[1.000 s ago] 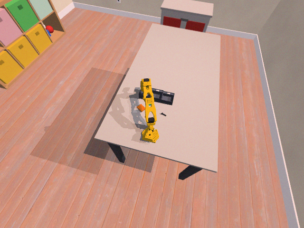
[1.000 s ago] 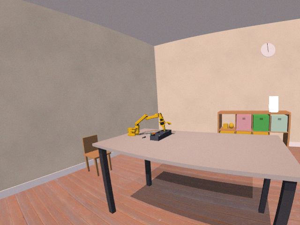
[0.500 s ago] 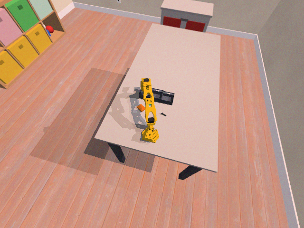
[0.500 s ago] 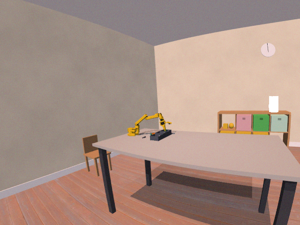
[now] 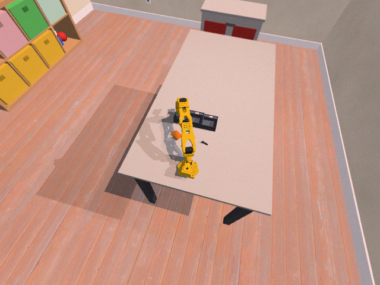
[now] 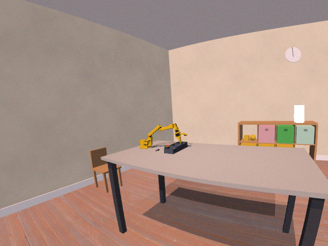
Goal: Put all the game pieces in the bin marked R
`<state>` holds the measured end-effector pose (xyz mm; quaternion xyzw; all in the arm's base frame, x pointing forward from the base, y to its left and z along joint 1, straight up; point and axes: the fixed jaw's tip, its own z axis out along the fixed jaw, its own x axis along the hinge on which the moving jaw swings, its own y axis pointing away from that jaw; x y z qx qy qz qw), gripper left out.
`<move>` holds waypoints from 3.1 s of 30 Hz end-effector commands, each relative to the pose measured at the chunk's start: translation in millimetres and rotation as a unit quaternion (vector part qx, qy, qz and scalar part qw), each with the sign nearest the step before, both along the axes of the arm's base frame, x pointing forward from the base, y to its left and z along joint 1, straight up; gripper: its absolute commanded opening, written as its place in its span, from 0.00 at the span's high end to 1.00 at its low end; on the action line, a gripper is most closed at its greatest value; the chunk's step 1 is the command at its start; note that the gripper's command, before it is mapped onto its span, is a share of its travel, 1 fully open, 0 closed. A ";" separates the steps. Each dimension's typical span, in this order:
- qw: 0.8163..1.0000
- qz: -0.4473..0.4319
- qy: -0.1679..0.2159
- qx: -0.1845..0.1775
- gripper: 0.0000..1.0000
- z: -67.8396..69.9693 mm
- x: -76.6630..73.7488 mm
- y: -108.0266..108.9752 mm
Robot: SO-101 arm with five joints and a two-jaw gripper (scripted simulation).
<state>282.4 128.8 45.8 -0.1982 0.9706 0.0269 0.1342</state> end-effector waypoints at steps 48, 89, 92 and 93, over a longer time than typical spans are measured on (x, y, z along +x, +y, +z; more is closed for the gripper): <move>0.997 0.000 -0.065 0.030 0.83 61.7 -4.8 1.2; 0.996 -0.080 -0.048 0.015 0.83 89.3 -29.8 -60.7; 0.994 -0.104 -0.042 0.010 0.83 93.5 -43.1 -77.9; 0.993 -0.113 -0.040 0.009 0.83 94.4 -48.0 -83.3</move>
